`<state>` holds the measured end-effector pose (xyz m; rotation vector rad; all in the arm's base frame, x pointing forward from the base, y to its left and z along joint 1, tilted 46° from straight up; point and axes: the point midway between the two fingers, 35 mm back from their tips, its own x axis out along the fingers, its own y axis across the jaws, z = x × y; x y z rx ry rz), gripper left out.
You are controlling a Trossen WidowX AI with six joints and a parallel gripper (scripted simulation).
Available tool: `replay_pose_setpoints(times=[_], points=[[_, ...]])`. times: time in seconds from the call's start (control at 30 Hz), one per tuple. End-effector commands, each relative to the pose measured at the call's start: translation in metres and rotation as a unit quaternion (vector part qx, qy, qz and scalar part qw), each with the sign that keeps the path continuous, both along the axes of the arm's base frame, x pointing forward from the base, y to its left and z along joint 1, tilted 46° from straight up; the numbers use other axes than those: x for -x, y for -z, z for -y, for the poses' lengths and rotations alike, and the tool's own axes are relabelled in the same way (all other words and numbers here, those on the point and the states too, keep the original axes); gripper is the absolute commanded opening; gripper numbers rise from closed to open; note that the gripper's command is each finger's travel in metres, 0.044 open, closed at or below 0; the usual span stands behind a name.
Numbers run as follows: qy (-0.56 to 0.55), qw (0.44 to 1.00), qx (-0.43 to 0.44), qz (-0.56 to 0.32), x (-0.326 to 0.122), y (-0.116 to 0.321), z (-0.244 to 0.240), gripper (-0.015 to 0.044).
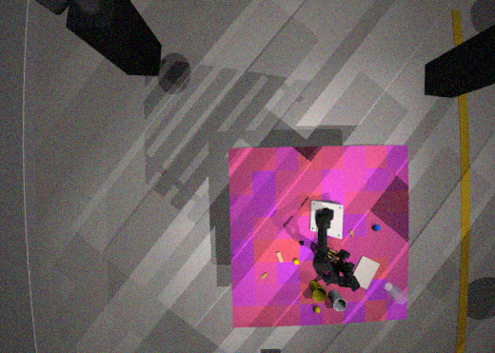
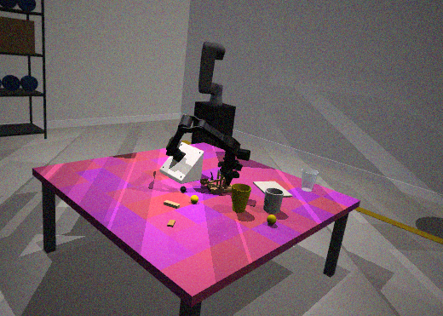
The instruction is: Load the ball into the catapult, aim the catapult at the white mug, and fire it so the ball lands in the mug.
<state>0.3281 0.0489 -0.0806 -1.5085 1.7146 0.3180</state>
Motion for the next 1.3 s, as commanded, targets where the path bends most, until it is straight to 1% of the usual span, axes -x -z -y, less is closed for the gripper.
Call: replay_pose_setpoints(times=[0.0,0.13,0.6,0.7,0.8,0.87,0.97,1.0,1.13,1.27], points=[[0.000,1.000,0.000,0.000,0.000,0.000,0.000,0.0000],[0.000,1.000,0.000,0.000,0.000,0.000,0.000,0.0000],[0.000,1.000,0.000,0.000,0.000,0.000,0.000,0.0367],[0.000,1.000,-0.002,0.000,-0.002,-0.015,-0.018,0.0440],[0.000,1.000,-0.003,0.000,0.001,-0.052,-0.056,0.0440],[0.000,1.000,-0.003,-0.001,0.005,-0.068,-0.071,0.0440],[0.000,1.000,-0.003,-0.001,0.005,-0.070,-0.072,0.0440],[-0.006,1.000,-0.001,-0.001,0.002,-0.054,-0.062,0.0440],[-0.006,1.000,-0.001,-0.001,0.003,-0.055,-0.063,0.0440],[-0.004,1.000,0.001,0.001,0.006,-0.066,-0.070,0.0440]])
